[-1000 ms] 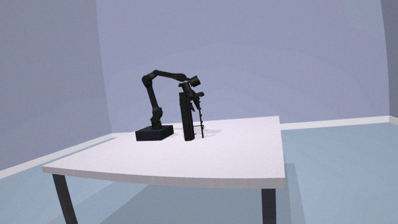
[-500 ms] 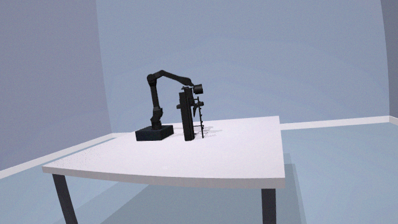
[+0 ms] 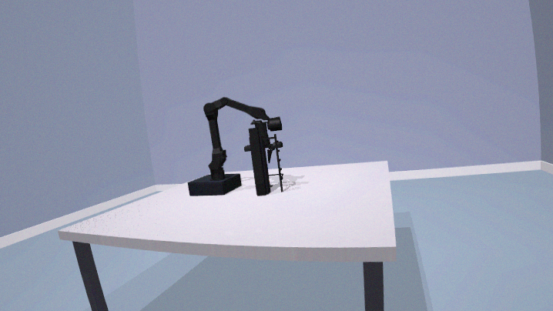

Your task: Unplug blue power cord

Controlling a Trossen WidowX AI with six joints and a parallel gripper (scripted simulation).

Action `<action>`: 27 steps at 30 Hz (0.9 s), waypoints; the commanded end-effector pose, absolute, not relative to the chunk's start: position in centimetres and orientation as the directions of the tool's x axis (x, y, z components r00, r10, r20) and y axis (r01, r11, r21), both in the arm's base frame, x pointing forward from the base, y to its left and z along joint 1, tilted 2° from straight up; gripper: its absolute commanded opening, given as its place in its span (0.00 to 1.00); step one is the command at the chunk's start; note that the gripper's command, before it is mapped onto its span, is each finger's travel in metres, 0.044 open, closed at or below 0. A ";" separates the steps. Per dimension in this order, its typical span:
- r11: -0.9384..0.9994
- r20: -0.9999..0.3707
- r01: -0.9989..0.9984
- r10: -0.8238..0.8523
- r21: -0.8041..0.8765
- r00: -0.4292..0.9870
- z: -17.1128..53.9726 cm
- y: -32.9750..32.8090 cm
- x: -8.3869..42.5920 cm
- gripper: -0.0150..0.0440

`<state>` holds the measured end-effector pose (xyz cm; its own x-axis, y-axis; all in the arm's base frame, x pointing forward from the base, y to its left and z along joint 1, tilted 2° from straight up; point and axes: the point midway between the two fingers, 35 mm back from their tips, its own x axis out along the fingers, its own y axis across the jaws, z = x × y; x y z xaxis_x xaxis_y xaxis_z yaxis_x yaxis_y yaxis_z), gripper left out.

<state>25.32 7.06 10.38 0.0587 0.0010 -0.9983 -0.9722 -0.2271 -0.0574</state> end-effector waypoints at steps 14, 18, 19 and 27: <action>-0.228 -0.999 -0.972 0.001 -0.053 0.054 10.1 5.2 25.5 0.53; -0.228 -0.999 -0.972 0.001 -0.053 0.054 9.6 5.2 25.6 0.53; -0.228 -0.999 -0.972 0.001 -0.053 0.054 9.4 5.2 25.6 0.53; -0.225 -0.998 -0.973 -0.002 -0.054 0.056 9.4 5.1 25.6 0.39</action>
<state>25.60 5.12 9.38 0.0550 -0.0024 -0.9985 -0.9728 -0.2254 -0.0530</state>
